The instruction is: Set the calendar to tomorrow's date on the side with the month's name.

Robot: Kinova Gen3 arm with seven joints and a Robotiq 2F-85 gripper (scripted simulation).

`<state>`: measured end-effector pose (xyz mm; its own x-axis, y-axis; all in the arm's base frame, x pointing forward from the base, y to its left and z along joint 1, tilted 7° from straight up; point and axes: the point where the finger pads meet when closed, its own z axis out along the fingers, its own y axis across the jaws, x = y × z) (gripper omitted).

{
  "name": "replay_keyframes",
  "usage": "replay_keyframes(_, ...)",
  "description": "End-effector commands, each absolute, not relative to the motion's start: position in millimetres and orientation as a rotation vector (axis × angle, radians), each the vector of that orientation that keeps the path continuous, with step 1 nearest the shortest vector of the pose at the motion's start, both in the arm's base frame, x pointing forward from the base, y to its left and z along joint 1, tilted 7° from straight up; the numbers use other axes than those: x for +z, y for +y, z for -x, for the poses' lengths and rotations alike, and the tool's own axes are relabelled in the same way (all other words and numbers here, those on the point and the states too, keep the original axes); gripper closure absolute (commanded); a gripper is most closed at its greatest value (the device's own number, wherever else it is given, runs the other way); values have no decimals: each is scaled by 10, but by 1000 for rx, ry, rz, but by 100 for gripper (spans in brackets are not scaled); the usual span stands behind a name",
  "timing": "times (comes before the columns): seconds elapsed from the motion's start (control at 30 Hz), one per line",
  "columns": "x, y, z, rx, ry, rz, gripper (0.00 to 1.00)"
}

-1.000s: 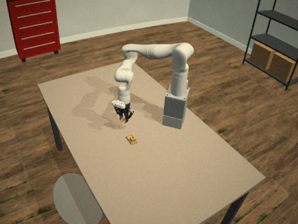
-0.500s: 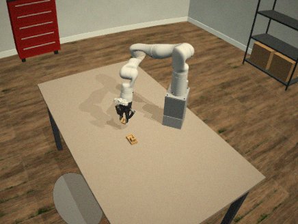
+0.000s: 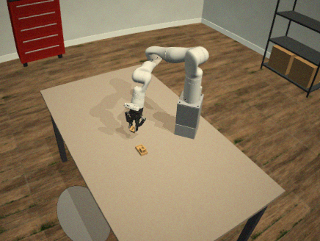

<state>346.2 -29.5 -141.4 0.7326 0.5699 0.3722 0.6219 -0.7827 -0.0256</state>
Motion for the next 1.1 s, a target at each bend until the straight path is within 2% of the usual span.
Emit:
replay_keyframes(0.0, -1414, -311, -3460, -532, -957, 2784, 74)
replay_keyframes(0.7, -1432, -325, -3438, -838, -903, 2642, 74)
replay_keyframes(1.07, -1425, -326, -3441, -862, -900, 2632, 74)
